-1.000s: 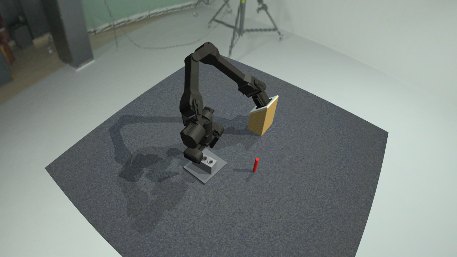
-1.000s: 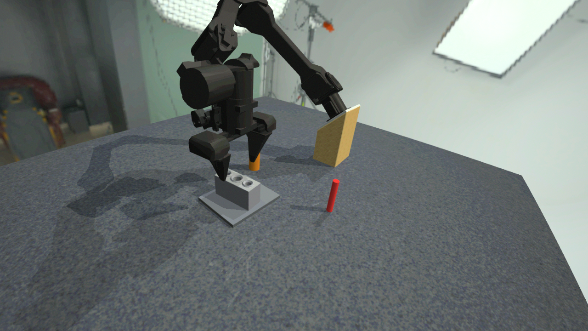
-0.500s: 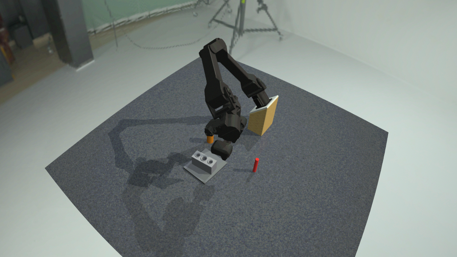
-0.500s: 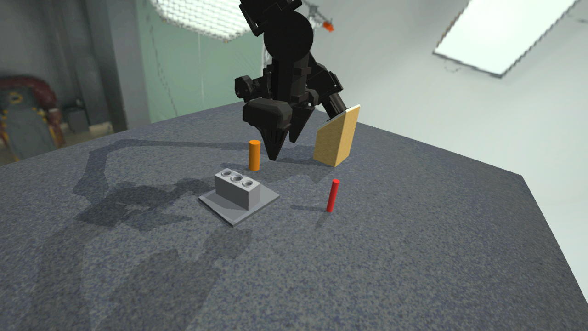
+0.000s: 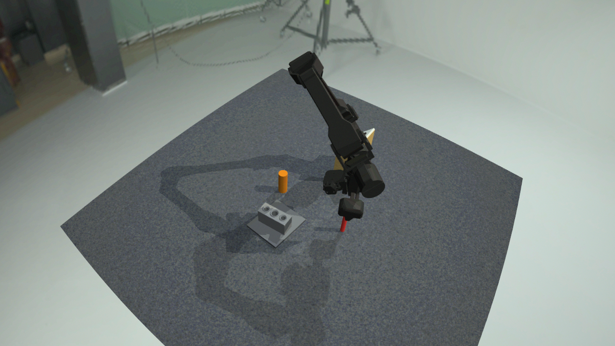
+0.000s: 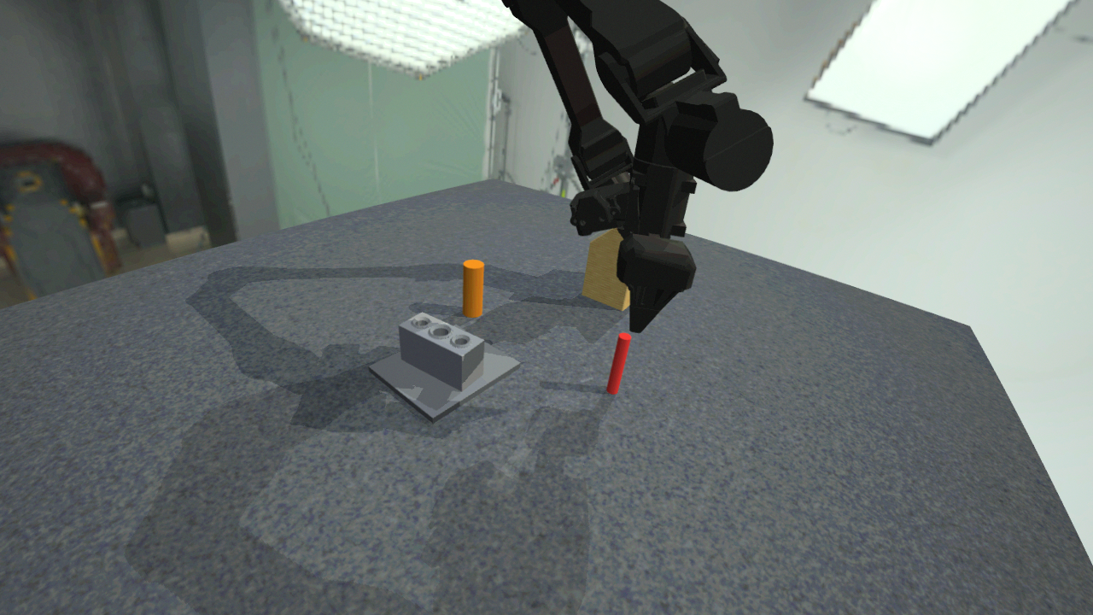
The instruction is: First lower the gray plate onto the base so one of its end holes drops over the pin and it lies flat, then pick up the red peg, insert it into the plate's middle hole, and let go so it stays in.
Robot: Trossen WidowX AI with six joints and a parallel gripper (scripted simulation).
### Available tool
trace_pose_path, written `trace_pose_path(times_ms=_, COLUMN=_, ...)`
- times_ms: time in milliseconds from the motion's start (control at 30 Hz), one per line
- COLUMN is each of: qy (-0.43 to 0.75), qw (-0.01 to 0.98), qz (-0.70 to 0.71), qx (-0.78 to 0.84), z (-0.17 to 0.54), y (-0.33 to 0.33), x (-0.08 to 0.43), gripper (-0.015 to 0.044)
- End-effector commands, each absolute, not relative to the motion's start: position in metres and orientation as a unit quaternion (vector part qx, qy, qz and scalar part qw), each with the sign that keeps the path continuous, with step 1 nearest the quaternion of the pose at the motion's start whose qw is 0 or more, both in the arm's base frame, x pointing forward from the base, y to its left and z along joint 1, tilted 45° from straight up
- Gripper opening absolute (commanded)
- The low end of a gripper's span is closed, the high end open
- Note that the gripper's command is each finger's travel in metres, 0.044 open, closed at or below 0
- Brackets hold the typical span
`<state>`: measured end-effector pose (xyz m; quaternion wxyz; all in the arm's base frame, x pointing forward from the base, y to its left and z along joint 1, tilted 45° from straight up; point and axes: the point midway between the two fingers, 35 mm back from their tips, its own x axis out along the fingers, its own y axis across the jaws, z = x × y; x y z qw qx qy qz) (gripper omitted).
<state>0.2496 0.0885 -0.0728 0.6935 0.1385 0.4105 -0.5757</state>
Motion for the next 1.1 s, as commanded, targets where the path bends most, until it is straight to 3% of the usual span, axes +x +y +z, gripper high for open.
trace_pose_path(times_ms=0, qy=0.411, qw=0.694, qz=-0.577, qx=0.132, z=-0.077, y=0.082, x=0.246, gripper=0.044)
trace_pose_path(times_ms=1067, qy=0.411, qw=0.694, qz=-0.577, qx=0.131, z=-0.115, y=0.044, x=0.246, gripper=0.044)
